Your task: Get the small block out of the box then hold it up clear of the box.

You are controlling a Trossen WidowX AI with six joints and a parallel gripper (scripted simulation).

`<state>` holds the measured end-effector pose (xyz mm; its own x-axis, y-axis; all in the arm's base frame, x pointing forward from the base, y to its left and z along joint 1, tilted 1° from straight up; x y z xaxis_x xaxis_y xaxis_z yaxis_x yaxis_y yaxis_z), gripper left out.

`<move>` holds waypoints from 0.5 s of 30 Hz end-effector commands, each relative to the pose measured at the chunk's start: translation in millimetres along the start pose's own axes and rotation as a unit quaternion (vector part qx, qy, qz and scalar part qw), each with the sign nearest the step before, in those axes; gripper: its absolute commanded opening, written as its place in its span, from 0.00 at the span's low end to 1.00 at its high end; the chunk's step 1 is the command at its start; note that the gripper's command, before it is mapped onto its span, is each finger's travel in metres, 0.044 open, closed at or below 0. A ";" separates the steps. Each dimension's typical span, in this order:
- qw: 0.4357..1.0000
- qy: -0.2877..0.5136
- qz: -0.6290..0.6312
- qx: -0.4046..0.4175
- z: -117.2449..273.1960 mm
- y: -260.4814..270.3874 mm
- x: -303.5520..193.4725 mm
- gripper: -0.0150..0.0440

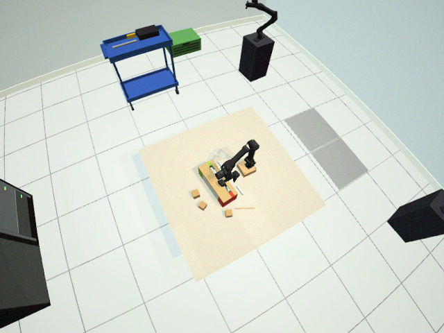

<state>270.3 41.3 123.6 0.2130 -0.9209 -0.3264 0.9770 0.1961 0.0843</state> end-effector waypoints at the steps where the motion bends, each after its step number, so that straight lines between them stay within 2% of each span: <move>1: 1.000 0.002 -0.001 0.000 -2.1 0.8 -5.2 0.93; 15: 1.000 0.003 -0.001 0.000 -6.6 3.4 -18.3 0.93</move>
<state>270.1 56.7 123.8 0.2138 -0.9200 -0.3283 0.9768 0.1967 0.0848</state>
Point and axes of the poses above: the point midway between the two fingers, 35 mm back from their tips, its own z axis back along the fingers, its own y axis across the jaws, x = y × z, the point moved 6 cm from there along z, back along the fingers, and after that the axes turned 11 degrees about z, right-handed, at the moved point
